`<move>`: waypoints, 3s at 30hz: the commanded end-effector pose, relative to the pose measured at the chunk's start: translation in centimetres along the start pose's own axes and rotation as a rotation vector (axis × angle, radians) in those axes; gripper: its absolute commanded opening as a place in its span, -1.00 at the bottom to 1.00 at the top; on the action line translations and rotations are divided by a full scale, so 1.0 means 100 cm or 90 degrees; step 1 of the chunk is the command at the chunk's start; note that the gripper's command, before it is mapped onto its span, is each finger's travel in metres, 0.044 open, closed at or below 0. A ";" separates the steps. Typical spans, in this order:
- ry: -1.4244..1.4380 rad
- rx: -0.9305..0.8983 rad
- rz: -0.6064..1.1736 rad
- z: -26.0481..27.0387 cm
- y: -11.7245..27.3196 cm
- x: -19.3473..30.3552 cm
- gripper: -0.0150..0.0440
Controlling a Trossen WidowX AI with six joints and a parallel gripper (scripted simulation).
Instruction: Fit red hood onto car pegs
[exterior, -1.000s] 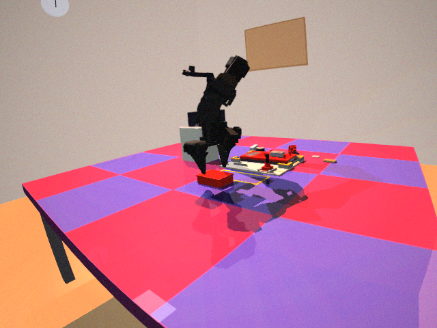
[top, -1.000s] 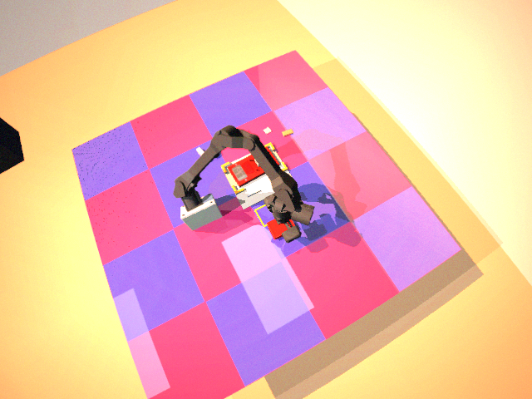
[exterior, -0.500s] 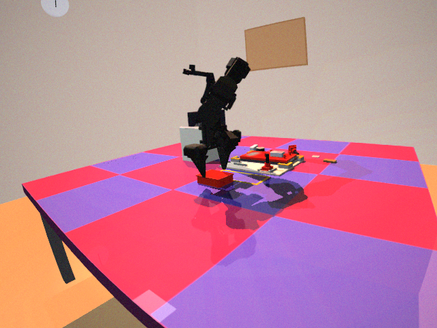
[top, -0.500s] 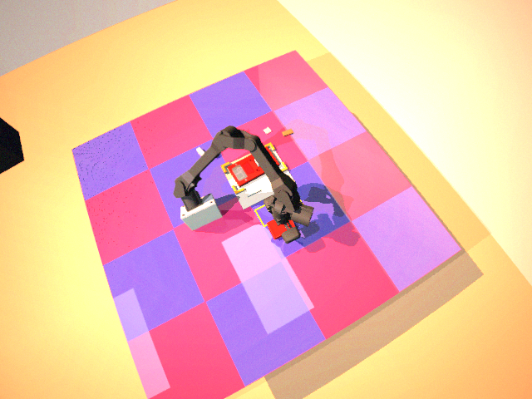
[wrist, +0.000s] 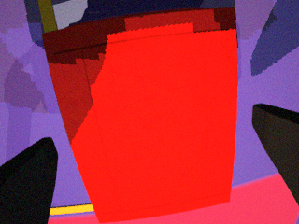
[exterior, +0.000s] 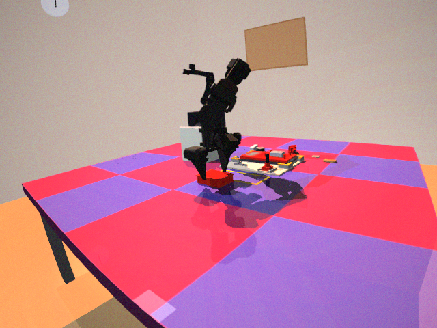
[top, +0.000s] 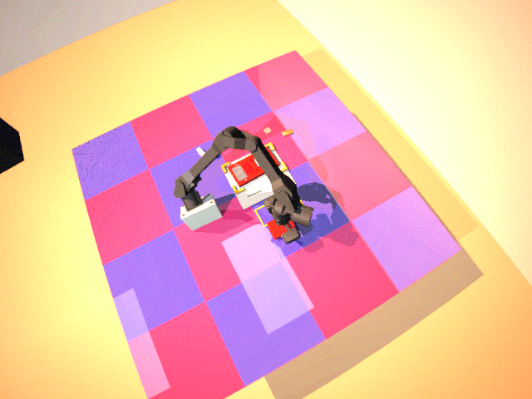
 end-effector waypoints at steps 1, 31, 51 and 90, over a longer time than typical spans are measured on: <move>-0.005 -0.003 0.000 0.000 -0.003 0.001 1.00; 0.000 0.000 0.000 0.000 -0.010 0.000 0.49; -0.001 0.001 0.000 0.000 0.037 0.000 -0.49; 0.004 0.017 -0.004 0.114 0.096 -0.023 -0.49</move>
Point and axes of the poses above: the point midway between the two fingers, 35 mm back from their tips, its own y axis back along the fingers, its own z axis across the jaws, x = y × z, the point moved 9 cm from there along y, back along the fingers, and after that the axes turned 15 degrees about -y, right-handed, at the moved point
